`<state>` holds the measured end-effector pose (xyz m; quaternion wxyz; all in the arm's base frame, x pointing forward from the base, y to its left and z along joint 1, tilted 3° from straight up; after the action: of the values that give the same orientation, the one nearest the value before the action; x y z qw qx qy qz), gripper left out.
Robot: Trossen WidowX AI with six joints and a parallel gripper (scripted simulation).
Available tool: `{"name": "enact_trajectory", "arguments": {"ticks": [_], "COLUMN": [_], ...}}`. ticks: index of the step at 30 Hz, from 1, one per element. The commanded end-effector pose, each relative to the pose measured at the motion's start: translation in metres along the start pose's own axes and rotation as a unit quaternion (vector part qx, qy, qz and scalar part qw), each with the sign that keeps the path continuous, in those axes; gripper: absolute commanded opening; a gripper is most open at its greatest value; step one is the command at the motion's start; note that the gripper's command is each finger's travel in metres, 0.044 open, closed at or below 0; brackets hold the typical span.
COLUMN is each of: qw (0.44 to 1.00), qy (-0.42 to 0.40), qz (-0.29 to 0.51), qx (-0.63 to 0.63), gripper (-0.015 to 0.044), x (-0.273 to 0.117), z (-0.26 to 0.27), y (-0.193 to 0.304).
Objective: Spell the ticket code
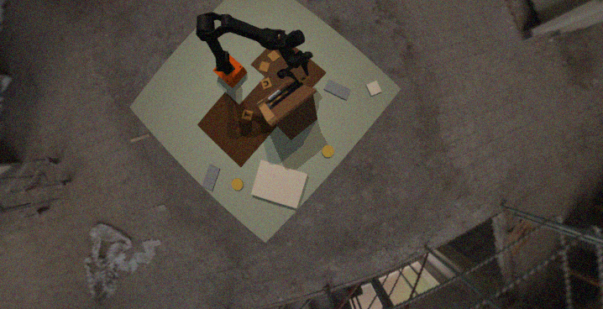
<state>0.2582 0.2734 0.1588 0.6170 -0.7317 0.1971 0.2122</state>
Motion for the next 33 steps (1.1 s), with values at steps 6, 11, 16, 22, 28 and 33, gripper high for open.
{"name": "enact_trajectory", "arguments": {"ticks": [6,11,16,22,28,33], "qw": [1.000,1.000,1.000,1.000,1.000,1.000], "qy": [-0.001,-0.001,-0.001,-0.001,0.000,0.000], "qz": [0.001,0.001,0.001,0.001,0.001,0.001], "qx": [-0.004,-0.004,-0.004,-0.004,-0.004,-0.004], "gripper": [0.0000,0.0000,0.0000,0.0000,0.0000,0.0000], "x": [0.000,0.000,0.000,0.000,0.000,0.000], "z": [-0.006,-0.008,-0.011,-0.014,-0.017,-0.019], "y": [0.002,0.002,0.003,0.003,0.004,0.004]}}
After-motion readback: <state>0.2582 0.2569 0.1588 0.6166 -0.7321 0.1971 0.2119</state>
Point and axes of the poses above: the point midway between the two fingers, 35 mm back from their tips, its own x axis out along the fingers, its own z axis across the jaws, y = z × x, the point moved 9 cm from there along -x, back along the fingers, and after that the axes turned 9 degrees about -x, right-handed, at the moved point
